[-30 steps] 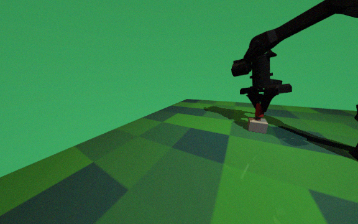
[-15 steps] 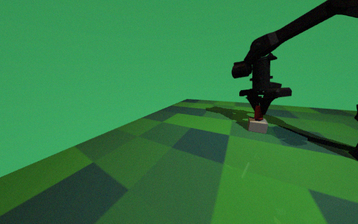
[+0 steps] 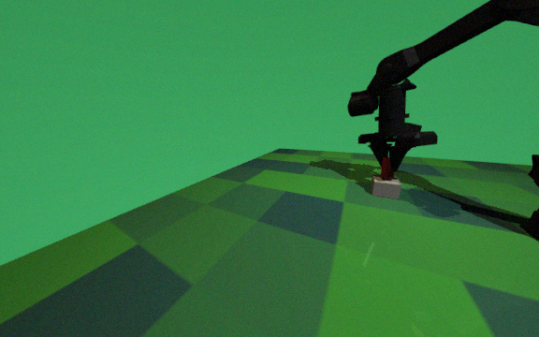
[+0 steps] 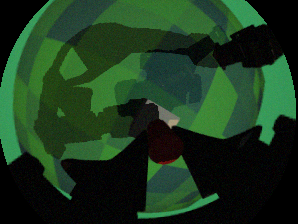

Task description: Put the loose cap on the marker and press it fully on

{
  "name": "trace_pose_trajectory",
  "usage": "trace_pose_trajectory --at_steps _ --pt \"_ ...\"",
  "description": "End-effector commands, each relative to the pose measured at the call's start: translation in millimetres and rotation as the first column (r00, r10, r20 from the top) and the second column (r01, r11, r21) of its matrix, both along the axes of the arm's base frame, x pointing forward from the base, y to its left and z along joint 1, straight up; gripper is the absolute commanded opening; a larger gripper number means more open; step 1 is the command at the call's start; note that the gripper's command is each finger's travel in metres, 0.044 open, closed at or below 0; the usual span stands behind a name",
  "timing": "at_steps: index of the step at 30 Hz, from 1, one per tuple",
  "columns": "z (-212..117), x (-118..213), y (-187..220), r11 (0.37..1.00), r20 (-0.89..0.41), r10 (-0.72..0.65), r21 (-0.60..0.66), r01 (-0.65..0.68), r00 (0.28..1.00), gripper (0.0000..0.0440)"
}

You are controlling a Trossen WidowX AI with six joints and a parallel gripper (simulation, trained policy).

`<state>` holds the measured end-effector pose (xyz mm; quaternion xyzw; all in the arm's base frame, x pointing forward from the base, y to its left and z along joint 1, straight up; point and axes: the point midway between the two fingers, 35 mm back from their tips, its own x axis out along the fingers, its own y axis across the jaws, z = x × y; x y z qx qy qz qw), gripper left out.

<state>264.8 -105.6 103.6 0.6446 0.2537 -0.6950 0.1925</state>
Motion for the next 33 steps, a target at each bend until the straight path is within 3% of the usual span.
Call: trace_pose_trajectory --at_steps 1,33 --pt "-19.5 -3.3 1.6 1.0 -0.044 0.016 0.016 -0.016 0.999 0.0084" --pt "-22.4 -2.5 -1.3 1.0 -0.038 0.03 0.004 -0.03 0.999 0.0125"
